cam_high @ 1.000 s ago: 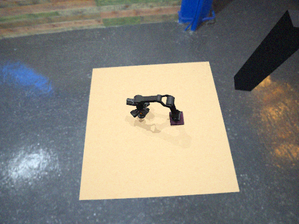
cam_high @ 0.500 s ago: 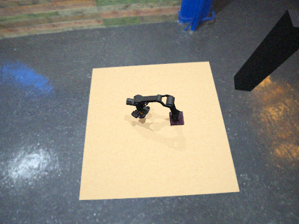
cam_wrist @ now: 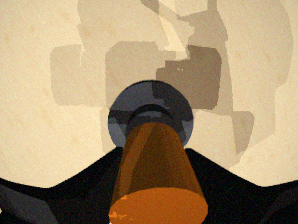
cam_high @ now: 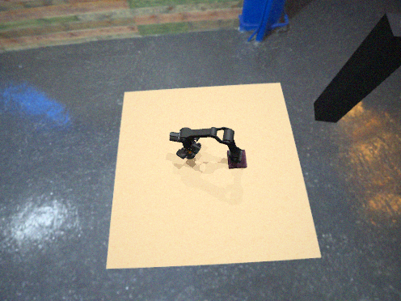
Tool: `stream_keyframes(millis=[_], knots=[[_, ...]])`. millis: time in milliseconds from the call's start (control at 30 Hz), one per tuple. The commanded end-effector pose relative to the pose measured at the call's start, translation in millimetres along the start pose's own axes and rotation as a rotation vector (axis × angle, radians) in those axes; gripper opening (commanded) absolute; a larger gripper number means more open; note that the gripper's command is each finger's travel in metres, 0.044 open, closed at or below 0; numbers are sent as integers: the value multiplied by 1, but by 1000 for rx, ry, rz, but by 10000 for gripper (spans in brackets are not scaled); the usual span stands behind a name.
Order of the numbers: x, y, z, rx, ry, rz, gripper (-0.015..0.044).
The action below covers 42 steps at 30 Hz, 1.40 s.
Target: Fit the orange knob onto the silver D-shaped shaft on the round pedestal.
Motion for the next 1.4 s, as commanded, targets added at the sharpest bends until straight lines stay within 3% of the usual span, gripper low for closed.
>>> stream_keyframes(millis=[0,367,1200,1367], knots=[[3,0,0,4,3,-3,0],[3,0,1,214,3,-3,0],[5,1,-1,214,3,-3,0],[5,1,0,84,3,-3,0]])
Point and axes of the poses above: the point midway between the two fingers, 35 mm back from their tips, its own x axis back along the fingers, its own y axis across the jaws, z = x × y, the point moved 8 cm from there along x, back along the fingers, and after that the axes turned 3 degrees about -x, right-handed, at the moved point
